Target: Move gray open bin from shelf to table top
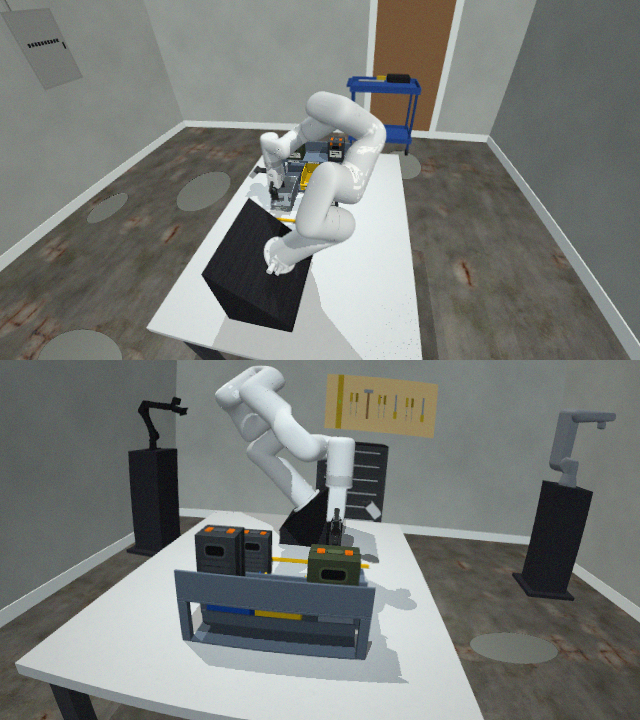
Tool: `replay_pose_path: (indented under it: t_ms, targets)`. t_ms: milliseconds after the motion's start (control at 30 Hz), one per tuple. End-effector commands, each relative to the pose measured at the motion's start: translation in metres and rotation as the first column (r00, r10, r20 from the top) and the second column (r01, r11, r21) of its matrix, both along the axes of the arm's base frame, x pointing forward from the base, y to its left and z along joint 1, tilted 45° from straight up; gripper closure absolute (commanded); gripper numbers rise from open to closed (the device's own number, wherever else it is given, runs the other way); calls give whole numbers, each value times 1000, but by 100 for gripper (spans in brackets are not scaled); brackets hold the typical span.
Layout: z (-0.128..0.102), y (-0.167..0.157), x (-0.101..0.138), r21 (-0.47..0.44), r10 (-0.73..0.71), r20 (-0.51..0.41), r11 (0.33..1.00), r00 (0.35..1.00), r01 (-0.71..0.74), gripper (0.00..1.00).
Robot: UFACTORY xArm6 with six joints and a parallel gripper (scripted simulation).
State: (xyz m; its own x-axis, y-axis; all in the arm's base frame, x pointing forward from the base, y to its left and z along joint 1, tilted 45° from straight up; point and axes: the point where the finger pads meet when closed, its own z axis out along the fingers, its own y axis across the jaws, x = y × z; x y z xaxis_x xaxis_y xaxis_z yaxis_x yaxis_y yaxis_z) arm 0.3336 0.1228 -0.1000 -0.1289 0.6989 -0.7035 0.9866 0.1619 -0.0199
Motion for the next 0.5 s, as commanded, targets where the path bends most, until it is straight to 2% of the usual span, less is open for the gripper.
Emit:
replay_pose_path:
  t_ms: [0,433,467]
  targets:
    - [-1,0,1,2,1,2,1000,1000,-1,0]
    - [-1,0,1,2,1,2,1000,1000,-1,0]
    - [-1,0,1,2,1,2,1000,1000,-1,67]
